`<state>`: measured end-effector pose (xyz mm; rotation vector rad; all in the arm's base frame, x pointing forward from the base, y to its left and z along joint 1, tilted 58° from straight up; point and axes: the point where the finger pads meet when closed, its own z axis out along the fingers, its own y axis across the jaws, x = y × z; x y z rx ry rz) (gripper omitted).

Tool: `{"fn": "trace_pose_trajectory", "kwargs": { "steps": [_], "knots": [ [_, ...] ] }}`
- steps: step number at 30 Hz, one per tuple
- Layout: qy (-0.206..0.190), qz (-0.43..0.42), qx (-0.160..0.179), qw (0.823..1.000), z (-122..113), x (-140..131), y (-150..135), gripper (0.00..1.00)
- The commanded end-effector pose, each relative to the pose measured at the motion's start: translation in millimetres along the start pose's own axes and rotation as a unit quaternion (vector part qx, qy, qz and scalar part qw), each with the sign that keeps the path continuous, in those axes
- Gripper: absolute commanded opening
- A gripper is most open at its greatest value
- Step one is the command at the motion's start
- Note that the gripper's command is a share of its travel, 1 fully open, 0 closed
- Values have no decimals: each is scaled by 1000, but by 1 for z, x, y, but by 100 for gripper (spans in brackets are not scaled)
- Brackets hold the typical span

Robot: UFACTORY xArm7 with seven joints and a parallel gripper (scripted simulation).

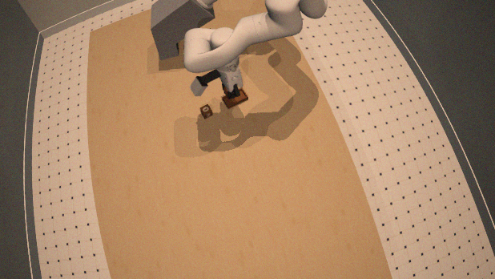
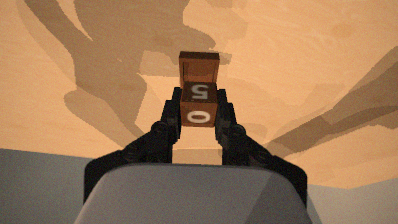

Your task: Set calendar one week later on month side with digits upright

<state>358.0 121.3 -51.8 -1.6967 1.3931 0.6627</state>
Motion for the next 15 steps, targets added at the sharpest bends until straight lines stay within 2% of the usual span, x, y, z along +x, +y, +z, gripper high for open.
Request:
{"fn": "trace_pose_trajectory", "kwargs": {
  "steps": [1,15],
  "knots": [
    [1,0,1,1000,-2,2,-1,29],
    [1,0,1,1000,-2,3,-2,29]
  ]
}}
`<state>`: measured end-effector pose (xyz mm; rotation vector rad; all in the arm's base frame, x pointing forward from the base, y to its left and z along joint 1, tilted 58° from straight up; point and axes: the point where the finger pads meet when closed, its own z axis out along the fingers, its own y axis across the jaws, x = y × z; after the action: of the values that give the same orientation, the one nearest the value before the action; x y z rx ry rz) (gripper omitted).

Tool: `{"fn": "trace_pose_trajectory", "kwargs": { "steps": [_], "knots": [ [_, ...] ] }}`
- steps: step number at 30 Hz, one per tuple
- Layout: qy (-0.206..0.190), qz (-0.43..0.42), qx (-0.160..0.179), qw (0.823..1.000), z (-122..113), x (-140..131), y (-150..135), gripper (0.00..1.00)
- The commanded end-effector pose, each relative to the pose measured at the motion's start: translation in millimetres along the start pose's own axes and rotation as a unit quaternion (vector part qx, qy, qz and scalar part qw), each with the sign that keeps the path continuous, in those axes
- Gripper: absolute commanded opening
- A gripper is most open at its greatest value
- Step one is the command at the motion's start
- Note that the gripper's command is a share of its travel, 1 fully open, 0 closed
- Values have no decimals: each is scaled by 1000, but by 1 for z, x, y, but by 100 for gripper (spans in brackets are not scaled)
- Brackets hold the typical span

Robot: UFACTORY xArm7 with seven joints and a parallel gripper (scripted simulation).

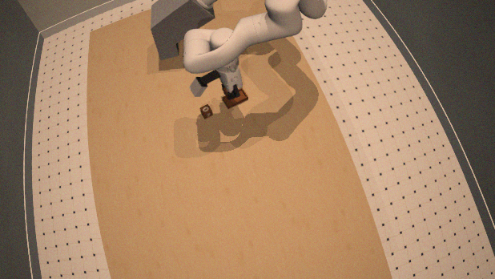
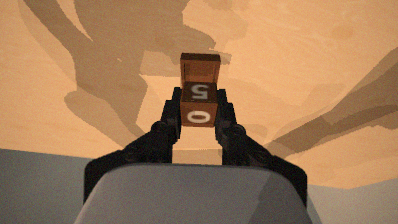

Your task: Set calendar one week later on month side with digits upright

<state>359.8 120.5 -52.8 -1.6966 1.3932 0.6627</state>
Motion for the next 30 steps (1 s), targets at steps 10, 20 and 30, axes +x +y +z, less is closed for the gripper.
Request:
{"fn": "trace_pose_trajectory", "kwargs": {
  "steps": [10,20,30],
  "knots": [
    [1,0,1,1000,-2,1,-1,29],
    [1,0,1,1000,-1,1,-1,29],
    [1,0,1,1000,3,1,-1,29]
  ]
}}
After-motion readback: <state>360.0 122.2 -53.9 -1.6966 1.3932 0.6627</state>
